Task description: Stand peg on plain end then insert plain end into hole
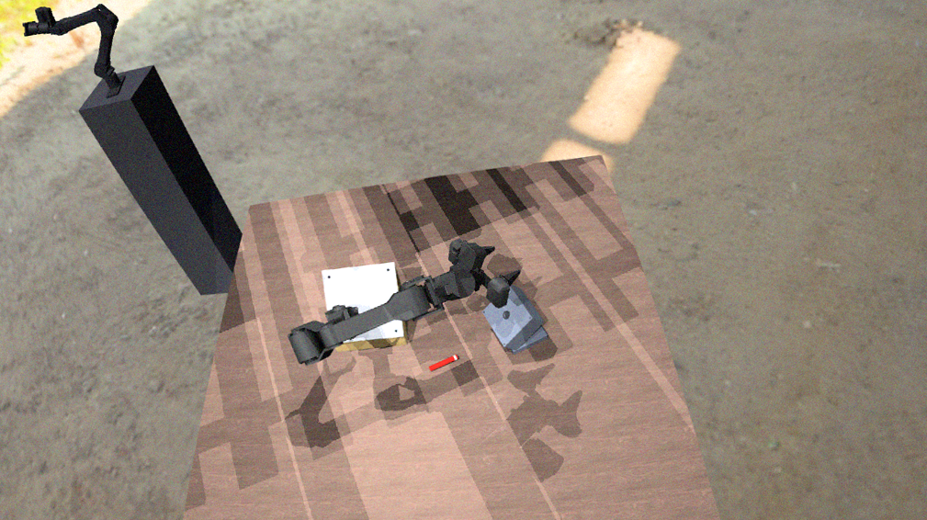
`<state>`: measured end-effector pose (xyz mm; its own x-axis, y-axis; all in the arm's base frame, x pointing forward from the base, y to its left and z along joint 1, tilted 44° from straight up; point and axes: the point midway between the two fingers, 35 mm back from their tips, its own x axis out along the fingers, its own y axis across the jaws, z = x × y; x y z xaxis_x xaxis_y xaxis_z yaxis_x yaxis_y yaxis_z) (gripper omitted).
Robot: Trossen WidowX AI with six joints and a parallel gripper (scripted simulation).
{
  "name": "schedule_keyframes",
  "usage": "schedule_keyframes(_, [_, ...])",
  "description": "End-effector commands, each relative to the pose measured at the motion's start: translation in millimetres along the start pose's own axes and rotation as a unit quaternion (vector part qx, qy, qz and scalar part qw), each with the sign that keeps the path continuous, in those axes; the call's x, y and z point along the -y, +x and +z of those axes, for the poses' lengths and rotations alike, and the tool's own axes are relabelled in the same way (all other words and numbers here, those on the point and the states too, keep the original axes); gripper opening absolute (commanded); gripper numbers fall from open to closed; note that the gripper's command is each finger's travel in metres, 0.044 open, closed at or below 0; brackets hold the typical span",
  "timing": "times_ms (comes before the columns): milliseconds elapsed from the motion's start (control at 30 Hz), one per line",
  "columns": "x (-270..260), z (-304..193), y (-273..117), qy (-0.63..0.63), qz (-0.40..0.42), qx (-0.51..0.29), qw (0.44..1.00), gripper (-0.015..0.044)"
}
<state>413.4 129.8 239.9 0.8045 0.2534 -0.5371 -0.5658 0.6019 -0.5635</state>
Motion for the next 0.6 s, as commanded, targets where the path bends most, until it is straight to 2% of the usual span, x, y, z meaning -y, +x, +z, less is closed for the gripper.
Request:
schedule_keyframes(0, [-8.8, -33.2, 7.7, 0.031, 0.006, -0.071, 0.997, 0.044])
schedule_keyframes(567, [-36.4, -151.6, -2.8, 0.103, -0.01, -0.339, 0.935, 0.044])
